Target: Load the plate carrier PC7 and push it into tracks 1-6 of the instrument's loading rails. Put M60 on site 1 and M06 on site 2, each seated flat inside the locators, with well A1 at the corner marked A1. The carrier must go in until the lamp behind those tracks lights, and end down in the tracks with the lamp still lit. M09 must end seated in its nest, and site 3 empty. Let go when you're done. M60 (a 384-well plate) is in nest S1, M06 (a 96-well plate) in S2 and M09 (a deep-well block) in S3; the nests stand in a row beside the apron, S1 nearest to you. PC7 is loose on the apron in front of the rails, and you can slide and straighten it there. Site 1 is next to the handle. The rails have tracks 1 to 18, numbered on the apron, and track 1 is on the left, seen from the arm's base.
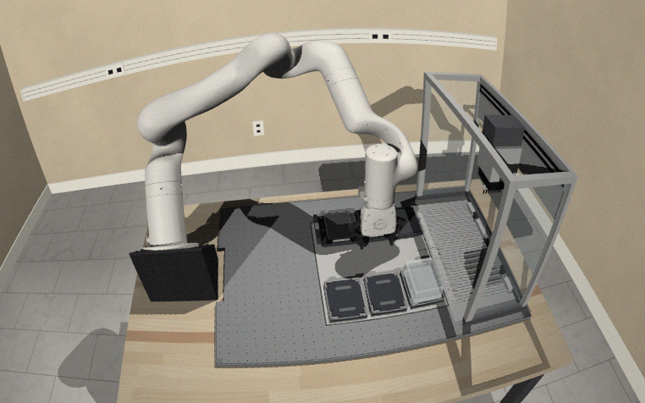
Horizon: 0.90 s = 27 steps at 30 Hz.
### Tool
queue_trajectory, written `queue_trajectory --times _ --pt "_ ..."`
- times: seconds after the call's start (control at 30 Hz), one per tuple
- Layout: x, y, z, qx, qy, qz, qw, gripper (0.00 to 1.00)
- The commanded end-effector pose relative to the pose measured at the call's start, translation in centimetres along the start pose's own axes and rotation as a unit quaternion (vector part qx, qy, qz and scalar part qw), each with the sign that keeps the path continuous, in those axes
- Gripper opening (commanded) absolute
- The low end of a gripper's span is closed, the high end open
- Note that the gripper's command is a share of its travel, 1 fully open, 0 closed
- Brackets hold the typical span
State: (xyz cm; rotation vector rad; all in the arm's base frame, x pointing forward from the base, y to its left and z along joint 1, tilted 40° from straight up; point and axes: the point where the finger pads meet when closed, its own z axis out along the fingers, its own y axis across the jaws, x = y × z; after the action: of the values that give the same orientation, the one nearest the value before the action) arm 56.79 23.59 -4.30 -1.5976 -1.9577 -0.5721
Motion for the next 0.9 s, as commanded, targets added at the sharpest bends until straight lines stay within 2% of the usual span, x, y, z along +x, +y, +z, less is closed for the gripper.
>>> queue_trajectory --times 0.0,0.87 --pt "0.0 0.1 -0.9 -0.001 0.000 0.000 1.000 1.00" --pt "0.0 0.1 -4.6 -0.001 0.000 0.000 1.000 1.00"
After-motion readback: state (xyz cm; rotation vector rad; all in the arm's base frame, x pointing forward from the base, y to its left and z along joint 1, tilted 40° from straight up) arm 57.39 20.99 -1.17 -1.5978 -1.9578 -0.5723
